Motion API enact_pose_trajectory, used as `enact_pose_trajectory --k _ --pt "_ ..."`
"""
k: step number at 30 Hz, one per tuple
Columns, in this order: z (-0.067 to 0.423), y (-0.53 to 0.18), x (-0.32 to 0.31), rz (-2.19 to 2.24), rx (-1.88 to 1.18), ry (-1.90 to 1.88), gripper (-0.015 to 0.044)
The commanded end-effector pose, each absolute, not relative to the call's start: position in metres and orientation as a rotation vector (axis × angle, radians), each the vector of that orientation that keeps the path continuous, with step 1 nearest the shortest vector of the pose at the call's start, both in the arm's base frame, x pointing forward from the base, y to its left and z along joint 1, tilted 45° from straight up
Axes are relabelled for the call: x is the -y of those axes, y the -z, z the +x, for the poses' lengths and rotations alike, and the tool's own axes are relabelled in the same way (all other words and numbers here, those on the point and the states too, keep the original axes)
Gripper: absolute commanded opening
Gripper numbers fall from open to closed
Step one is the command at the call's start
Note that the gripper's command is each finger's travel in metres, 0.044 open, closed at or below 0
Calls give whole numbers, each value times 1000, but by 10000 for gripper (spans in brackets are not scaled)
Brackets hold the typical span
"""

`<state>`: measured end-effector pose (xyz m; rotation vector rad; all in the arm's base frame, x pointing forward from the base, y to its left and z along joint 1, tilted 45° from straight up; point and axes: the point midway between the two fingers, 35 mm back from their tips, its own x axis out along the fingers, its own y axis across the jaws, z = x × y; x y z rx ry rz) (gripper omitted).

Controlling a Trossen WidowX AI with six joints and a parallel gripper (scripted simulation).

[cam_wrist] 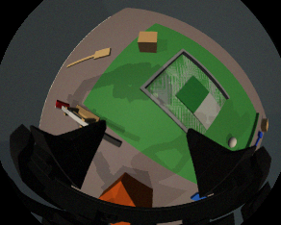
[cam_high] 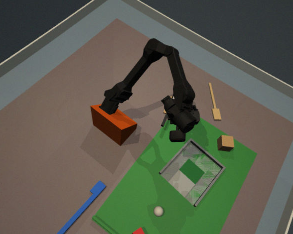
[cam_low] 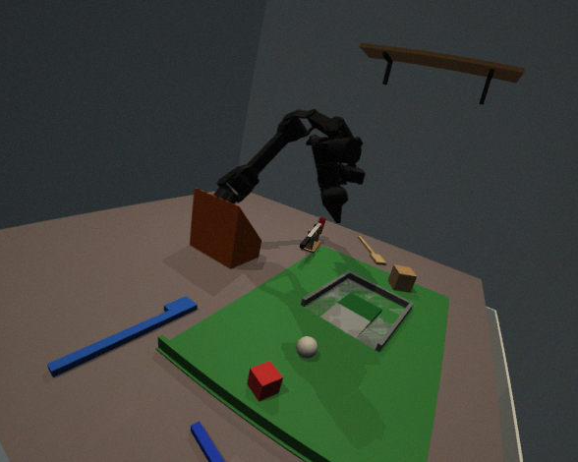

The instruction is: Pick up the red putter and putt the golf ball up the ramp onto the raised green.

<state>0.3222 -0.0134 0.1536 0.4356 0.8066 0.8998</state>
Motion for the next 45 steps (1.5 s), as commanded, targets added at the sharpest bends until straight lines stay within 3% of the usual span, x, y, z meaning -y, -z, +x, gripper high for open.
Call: enact_pose_trajectory --k 1,13,45 --pt "287 -141 -51 -113 -585 -1253 440" --pt "239 -123 -102 -591 -237 -1589 440" --pt "242 -104 -127 -594 -233 -1591 440"
